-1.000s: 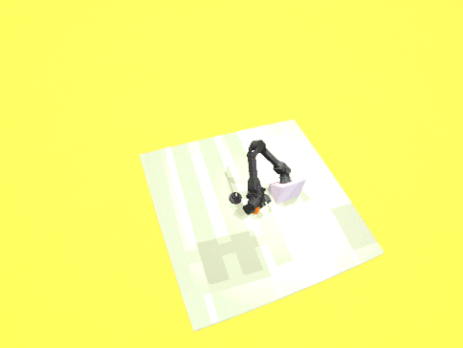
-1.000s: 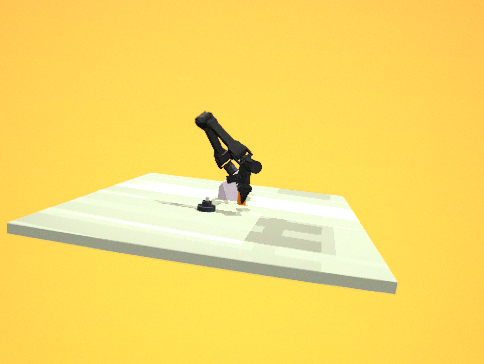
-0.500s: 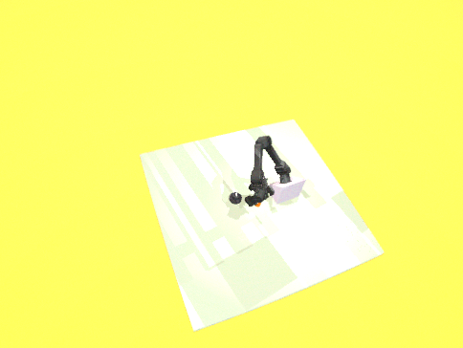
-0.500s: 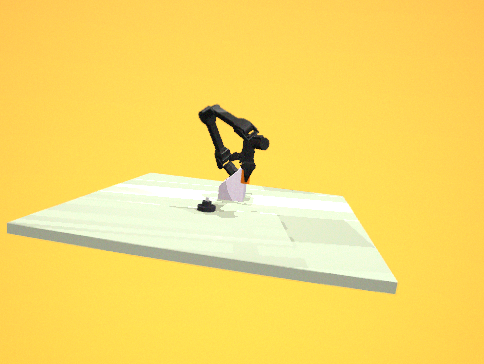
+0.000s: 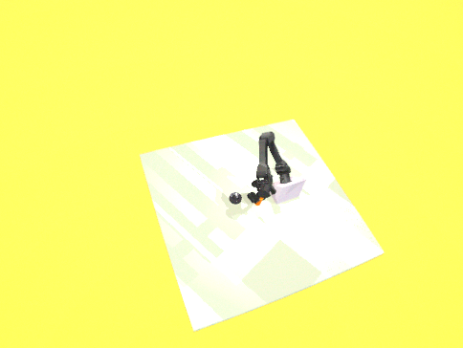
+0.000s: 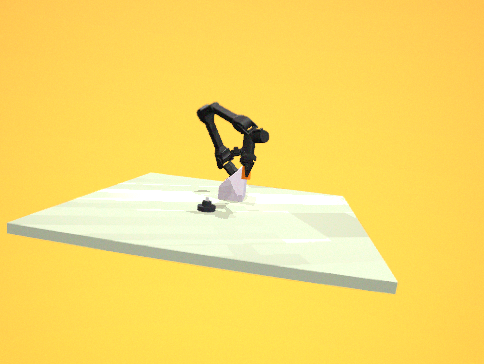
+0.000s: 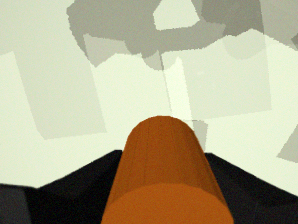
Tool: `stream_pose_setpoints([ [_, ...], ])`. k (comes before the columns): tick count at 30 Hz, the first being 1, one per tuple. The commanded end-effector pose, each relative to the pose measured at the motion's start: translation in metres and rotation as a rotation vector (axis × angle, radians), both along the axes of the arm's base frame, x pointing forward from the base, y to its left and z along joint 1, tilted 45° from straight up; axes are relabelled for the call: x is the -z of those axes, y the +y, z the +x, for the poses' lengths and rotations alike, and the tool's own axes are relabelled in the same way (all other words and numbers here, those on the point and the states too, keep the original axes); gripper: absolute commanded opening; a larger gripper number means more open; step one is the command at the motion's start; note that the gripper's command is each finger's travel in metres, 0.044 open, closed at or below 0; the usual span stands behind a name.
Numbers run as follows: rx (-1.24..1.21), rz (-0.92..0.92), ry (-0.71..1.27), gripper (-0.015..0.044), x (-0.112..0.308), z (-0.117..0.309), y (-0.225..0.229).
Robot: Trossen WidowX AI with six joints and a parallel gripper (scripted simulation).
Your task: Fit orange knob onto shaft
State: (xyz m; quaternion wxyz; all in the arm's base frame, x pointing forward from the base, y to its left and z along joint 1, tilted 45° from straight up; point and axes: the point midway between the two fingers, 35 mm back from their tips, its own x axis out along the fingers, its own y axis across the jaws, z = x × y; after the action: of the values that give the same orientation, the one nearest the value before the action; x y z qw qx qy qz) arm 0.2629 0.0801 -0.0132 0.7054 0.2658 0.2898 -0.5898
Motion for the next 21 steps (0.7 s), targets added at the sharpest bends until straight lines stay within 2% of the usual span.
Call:
stream_pose_setpoints([
  [1,-0.057,0.008,-0.054,0.0,-0.007,0.001,0.006],
  [21,-0.358,0.052,-0.362,0.0,-0.036,-0.001,0.036],
])
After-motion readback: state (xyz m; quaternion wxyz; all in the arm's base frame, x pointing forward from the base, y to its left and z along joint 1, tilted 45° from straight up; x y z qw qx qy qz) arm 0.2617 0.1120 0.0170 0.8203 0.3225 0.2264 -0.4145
